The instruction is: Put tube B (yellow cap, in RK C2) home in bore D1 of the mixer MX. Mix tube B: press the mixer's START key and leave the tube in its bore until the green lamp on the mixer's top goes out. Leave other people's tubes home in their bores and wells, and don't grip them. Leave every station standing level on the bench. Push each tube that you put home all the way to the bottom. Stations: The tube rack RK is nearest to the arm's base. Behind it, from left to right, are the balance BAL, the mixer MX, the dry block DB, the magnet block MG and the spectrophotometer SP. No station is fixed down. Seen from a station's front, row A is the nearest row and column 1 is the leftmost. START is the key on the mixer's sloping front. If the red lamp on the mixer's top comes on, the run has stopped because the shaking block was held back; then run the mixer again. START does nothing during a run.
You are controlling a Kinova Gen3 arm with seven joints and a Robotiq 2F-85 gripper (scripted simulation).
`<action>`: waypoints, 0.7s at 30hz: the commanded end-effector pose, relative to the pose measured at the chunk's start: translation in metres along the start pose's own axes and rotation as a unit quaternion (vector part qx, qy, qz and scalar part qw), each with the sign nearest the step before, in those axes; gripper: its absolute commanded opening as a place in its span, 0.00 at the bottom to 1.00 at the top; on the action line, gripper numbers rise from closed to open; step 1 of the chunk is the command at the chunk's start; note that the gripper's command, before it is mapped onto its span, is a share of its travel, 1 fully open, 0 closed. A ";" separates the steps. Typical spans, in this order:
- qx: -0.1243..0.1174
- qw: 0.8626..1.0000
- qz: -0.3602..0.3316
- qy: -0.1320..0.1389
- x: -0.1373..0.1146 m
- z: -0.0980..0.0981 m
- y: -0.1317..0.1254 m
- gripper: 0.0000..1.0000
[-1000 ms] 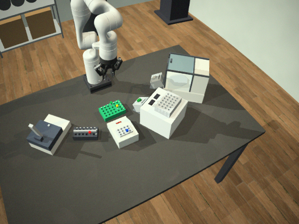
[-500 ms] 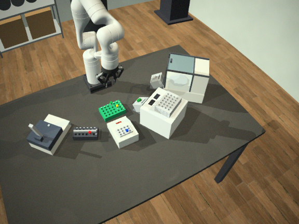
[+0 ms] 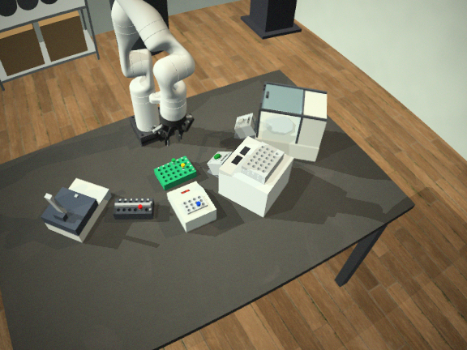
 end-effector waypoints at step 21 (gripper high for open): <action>-0.002 1.000 0.000 0.002 0.013 -0.070 0.004 0.42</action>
Point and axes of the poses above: the point where the finger pads meet when closed, its own z axis back along the fingers, its own y axis across the jaws, x = y × z, the point moved 1 cm from there along z, back along the fingers, and after that the axes turned 15 degrees about -z, right-handed, at the moved point
